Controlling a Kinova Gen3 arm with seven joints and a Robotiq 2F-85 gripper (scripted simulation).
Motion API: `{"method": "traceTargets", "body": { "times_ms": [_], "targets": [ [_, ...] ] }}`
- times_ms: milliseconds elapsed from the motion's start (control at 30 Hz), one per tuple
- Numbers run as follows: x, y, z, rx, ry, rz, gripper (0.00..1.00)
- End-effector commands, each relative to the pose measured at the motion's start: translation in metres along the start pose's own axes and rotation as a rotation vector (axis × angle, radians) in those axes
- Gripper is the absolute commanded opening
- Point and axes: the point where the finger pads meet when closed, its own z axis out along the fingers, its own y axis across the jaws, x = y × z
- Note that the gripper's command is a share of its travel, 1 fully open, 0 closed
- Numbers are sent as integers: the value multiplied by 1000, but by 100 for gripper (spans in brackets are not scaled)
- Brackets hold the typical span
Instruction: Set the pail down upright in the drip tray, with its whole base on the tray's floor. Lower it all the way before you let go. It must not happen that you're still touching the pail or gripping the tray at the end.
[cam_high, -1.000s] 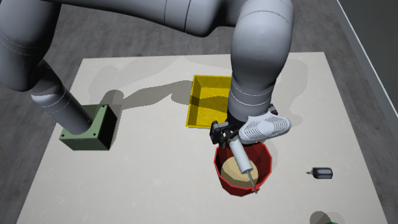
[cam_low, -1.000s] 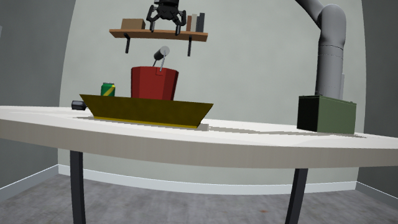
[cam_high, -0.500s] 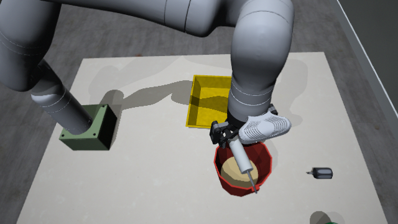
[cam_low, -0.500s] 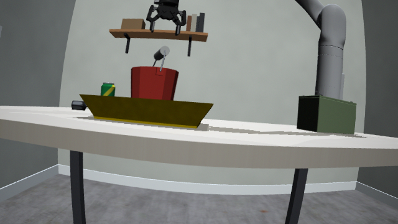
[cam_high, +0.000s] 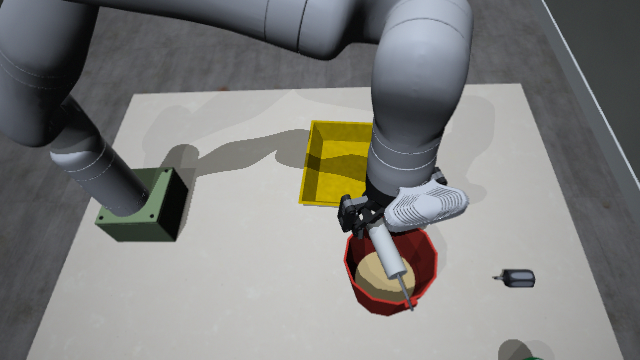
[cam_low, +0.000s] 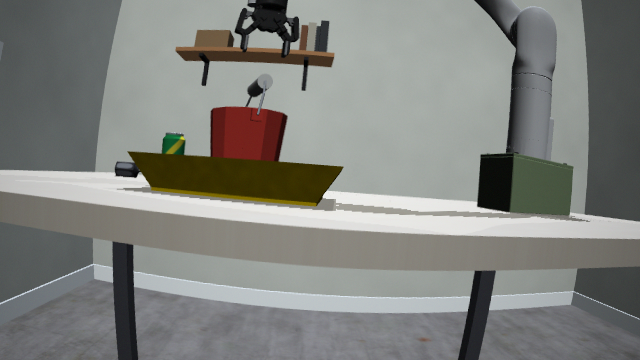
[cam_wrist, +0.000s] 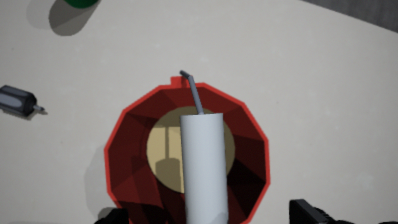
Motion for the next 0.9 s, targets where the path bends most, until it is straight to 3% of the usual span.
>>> {"method": "traceTargets", "body": {
  "times_ms": [0, 367, 867],
  "targets": [
    [1, -2, 4, 3, 7, -15, 100],
    [1, -2, 16, 3, 6, -15, 100],
    [2, -2, 52, 3, 6, -14, 100]
  ]
}}
